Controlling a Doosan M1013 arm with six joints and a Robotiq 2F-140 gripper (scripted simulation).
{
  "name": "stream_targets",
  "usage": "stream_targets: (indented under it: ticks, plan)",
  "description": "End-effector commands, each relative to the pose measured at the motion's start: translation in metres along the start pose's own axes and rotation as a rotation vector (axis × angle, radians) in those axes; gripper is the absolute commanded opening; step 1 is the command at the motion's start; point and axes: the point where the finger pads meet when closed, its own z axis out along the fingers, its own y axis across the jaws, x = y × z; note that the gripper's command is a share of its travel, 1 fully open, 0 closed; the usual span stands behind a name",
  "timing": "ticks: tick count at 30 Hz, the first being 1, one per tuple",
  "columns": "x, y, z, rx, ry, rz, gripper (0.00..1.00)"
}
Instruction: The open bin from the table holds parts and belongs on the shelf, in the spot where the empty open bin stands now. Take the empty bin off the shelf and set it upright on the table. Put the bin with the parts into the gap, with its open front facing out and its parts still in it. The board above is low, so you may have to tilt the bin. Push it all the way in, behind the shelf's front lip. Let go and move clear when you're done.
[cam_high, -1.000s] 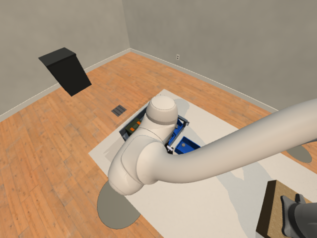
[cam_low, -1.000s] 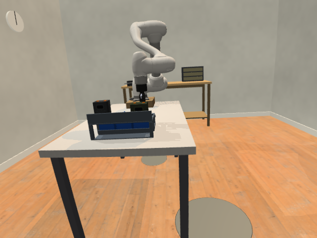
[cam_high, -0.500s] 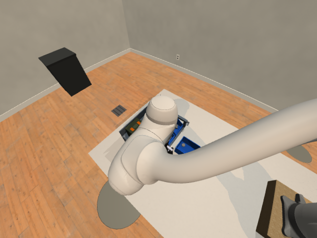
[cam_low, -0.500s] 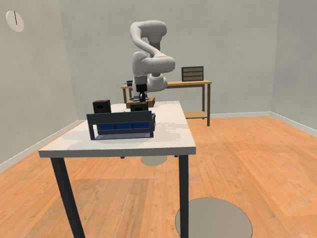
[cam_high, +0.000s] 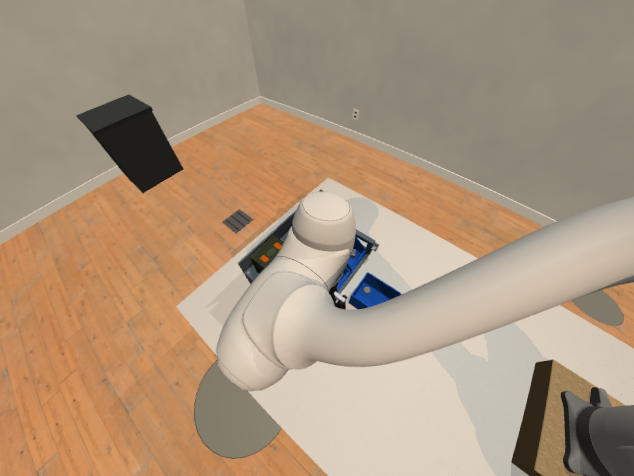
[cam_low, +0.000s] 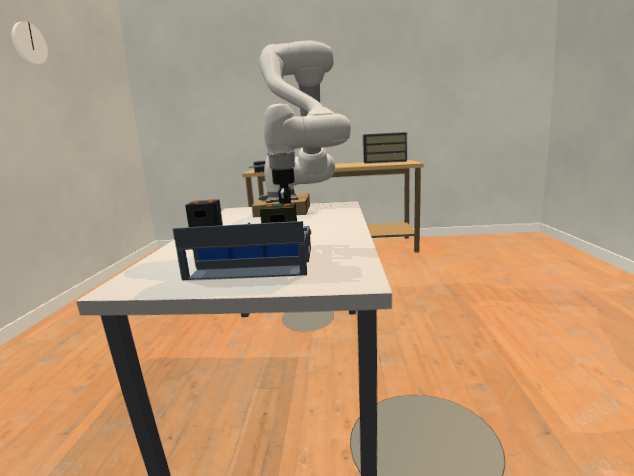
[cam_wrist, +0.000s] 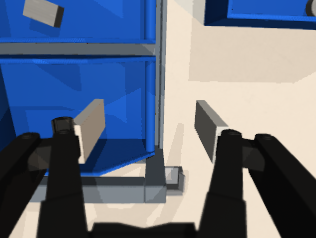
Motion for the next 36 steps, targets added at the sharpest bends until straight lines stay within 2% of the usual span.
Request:
stream_targets:
  ticks: [1,36]
  plan:
    - [0.000,0.000,0.002,0.000,0.000,0.000,0.62]
    - [0.000,0.000,0.016,0.000,0.000,0.000,0.62]
